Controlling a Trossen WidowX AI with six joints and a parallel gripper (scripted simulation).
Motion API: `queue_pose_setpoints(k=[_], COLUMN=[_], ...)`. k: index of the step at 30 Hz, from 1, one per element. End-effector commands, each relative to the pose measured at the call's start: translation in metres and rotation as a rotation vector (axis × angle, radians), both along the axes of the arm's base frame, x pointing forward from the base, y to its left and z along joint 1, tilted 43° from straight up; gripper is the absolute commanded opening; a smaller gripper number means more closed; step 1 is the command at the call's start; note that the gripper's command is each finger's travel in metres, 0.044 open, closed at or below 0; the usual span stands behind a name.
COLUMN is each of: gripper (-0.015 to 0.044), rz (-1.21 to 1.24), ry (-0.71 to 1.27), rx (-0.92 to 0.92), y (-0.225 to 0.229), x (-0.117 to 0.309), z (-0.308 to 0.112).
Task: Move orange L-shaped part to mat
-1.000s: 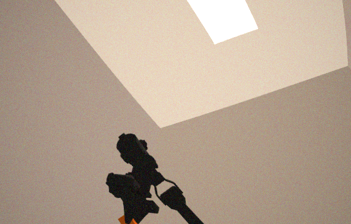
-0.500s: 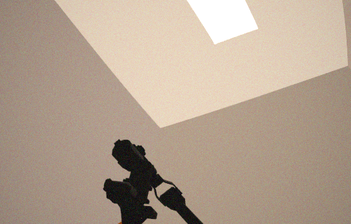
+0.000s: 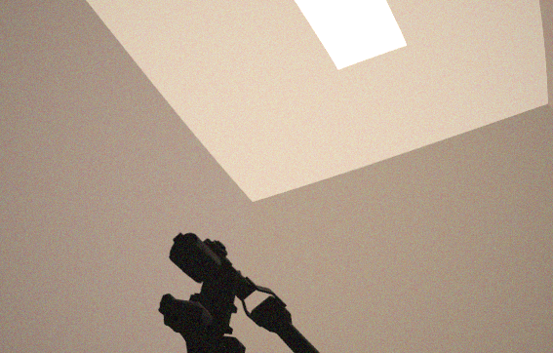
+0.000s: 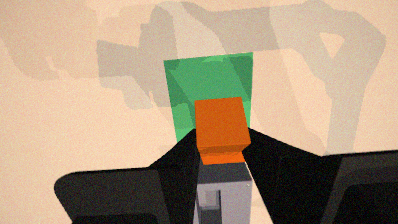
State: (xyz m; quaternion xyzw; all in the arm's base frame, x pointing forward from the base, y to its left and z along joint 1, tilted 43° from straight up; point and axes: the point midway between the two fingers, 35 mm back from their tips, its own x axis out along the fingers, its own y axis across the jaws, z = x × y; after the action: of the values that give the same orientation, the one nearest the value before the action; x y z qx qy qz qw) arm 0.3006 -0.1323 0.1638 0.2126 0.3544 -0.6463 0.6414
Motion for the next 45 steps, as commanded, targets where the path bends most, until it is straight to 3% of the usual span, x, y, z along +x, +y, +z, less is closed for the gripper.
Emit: queue_pose_setpoints(k=[1, 30, 40, 45], gripper=[0.0000, 0.0000, 0.0263, 0.0394], rz=[0.002, -0.001, -0.001, 0.001], ry=[0.004, 0.002, 0.002, 0.002], rx=[-0.003, -0.002, -0.001, 0.003], y=[-0.005, -0.026, -0.024, 0.002], x=[-0.001, -0.004, -0.004, 0.003], z=[-0.004, -0.027, -0.026, 0.002])
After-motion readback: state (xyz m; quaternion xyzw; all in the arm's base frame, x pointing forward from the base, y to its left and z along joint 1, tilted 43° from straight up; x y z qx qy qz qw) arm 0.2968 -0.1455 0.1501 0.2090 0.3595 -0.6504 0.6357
